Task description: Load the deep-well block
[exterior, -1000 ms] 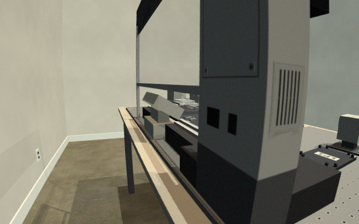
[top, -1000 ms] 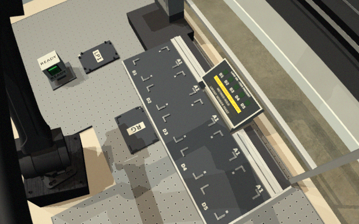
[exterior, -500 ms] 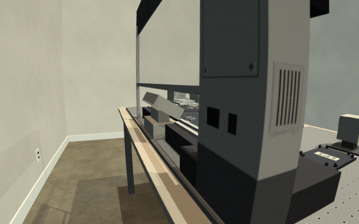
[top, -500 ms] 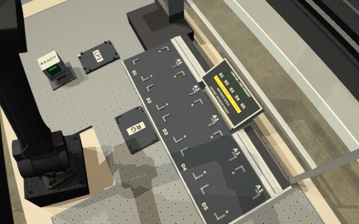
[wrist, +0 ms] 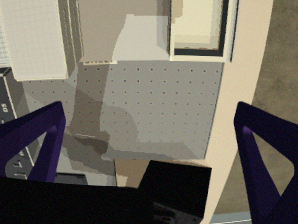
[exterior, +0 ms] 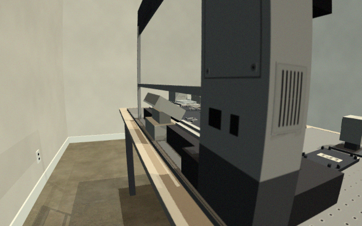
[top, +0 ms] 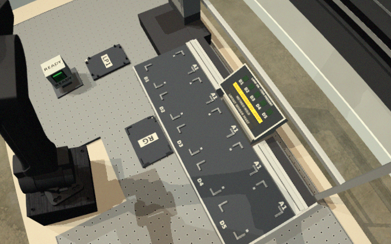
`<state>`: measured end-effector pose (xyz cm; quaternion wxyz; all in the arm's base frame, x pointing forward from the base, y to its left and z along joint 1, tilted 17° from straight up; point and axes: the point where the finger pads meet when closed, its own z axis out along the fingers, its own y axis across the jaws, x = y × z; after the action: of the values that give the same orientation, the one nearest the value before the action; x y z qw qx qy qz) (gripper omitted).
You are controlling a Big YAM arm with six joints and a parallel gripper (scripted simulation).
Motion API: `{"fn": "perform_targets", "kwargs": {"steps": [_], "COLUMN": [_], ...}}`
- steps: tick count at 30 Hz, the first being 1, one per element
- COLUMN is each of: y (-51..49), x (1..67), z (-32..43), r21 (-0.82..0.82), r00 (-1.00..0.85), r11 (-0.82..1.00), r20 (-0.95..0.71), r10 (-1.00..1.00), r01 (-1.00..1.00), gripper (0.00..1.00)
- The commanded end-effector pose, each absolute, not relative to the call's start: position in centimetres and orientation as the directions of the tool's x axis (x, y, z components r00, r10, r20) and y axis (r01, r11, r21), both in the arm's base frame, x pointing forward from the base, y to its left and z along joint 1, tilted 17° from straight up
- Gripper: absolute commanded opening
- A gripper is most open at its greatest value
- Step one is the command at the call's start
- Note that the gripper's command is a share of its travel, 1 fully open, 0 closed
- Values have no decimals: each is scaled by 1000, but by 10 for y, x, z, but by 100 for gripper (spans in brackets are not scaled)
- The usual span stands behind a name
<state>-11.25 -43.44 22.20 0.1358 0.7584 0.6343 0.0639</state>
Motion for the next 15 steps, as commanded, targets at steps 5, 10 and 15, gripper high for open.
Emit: {"fn": "perform_targets", "kwargs": {"steps": [5,10,15], "y": [-472,-483,-502], "x": [-141,-154,-170], "z": [236,235,233], "r21": [279,279,278], "r00": [174,183,183], "r11": [-137,-145,-145], "r20": [-116,-116,-116], "r10": [978,976,976], "r01": [951,949,950], "gripper": [100,100,100]}}
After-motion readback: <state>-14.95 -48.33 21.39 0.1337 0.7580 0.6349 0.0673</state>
